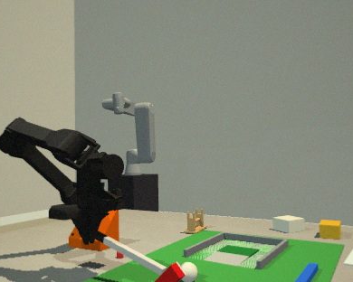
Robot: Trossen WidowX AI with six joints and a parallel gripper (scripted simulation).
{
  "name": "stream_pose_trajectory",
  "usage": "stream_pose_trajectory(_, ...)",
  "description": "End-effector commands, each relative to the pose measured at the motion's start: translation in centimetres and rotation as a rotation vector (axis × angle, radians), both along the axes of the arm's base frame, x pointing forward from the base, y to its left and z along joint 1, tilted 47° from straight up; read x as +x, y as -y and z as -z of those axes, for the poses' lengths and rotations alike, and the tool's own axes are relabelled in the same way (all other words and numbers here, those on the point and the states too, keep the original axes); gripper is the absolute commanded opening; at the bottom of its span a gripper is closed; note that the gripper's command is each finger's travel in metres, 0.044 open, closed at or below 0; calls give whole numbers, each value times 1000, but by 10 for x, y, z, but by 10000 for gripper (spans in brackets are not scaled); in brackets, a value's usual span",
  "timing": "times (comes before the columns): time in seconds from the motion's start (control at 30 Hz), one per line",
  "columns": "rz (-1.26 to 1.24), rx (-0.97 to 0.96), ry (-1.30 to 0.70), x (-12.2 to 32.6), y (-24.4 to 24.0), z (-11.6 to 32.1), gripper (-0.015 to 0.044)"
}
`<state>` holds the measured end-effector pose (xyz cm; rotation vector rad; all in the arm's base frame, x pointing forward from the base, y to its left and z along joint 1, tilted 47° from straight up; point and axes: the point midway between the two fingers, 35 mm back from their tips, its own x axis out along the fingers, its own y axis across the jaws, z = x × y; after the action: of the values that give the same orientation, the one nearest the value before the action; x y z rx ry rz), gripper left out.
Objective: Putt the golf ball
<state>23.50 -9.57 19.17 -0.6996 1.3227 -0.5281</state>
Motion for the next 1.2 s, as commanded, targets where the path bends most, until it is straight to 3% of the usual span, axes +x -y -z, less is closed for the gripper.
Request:
stream_pose_trajectory(0.0,1,0,-1,0,0,0,0)
stream_pose_trajectory(0.43,-5,7,2,-7,-93,97,0)
stream_pose_trajectory(1.17,-12,10,0,-16,-132,62,0)
